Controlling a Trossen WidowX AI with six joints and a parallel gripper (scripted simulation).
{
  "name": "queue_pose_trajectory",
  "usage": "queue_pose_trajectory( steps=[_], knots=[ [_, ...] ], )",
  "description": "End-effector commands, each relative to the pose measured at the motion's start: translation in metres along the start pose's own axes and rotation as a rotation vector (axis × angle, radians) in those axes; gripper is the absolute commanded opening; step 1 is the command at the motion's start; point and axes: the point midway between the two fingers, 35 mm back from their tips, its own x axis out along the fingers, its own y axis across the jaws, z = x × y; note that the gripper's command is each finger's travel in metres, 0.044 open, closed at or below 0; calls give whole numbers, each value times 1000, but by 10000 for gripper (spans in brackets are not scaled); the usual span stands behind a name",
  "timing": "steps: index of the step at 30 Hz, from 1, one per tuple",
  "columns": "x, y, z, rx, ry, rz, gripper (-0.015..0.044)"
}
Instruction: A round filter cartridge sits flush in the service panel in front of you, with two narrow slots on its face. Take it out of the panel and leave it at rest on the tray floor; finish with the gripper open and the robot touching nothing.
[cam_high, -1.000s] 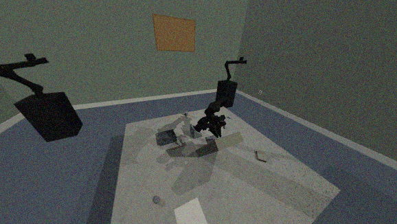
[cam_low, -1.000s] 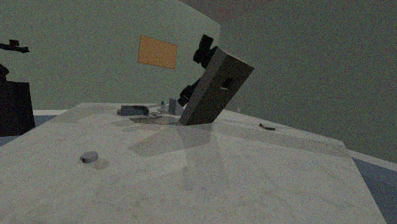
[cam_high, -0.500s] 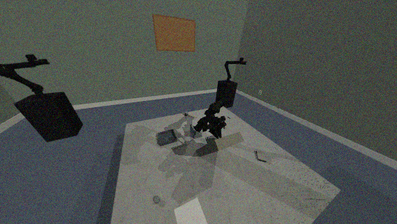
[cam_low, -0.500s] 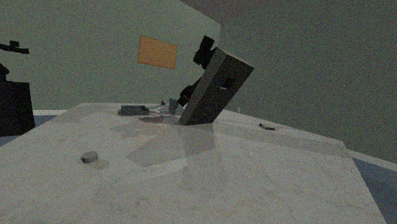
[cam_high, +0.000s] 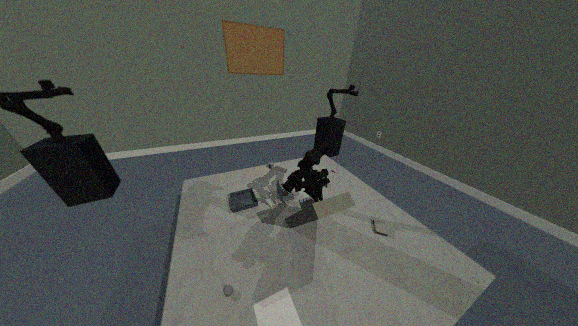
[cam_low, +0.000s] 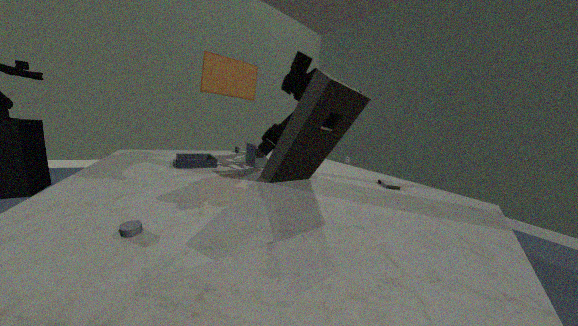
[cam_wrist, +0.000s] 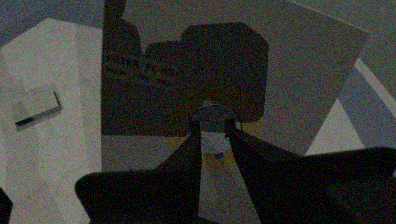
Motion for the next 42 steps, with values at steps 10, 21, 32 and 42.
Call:
queue_pose_trajectory(
  steps=[10, 21, 32, 42],
  knots=[
    [3, -1, 0, 6, 2, -6, 111],
    [3, -1, 0, 6, 2, -6, 111],
    [8, -1, 0, 6, 1, -5, 111],
    [14, -1, 0, 5, 1, -5, 111]
  ],
)
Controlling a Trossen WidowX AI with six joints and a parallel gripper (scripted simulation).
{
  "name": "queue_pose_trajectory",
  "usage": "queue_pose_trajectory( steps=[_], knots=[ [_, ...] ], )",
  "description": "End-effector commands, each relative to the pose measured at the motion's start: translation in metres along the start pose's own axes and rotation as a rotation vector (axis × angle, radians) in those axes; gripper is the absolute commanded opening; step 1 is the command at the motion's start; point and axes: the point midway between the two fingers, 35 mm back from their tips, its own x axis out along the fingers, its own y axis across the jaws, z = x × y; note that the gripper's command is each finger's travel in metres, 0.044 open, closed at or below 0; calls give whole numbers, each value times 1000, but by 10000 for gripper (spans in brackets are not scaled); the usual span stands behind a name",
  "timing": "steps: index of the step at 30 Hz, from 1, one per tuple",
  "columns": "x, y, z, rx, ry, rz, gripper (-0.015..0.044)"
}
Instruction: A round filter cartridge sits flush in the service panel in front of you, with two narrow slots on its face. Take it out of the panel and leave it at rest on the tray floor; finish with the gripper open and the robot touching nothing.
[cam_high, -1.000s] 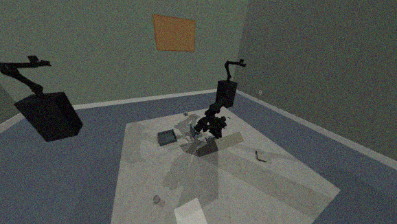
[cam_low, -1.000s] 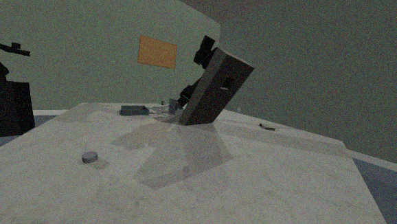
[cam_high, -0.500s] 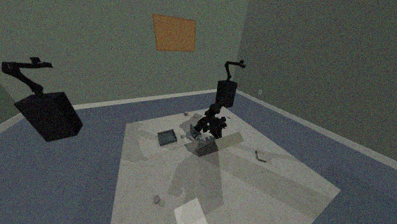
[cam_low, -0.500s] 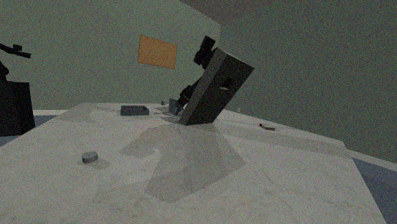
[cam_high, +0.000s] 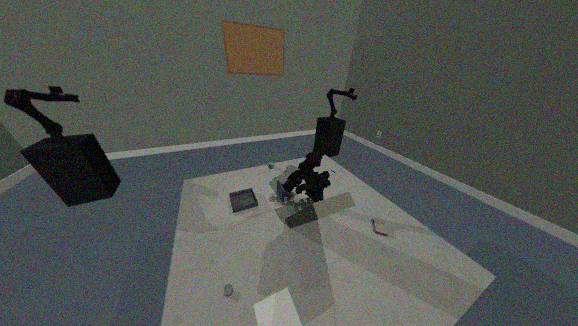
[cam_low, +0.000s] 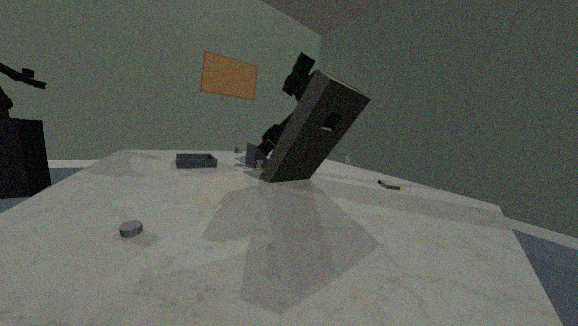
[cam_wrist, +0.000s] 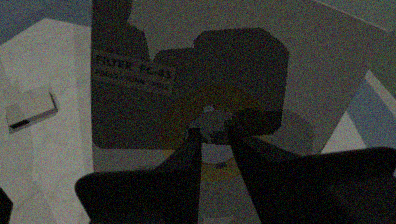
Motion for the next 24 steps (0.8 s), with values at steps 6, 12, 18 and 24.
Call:
queue_pose_trajectory(
  steps=[6, 12, 18, 24],
  knots=[
    [5, 0, -1, 4, 3, -4, 111],
    [7, 0, -1, 4, 3, -4, 111],
    [4, -1, 0, 4, -3, 0, 98],
    [4, -1, 0, 4, -3, 0, 58]
  ],
)
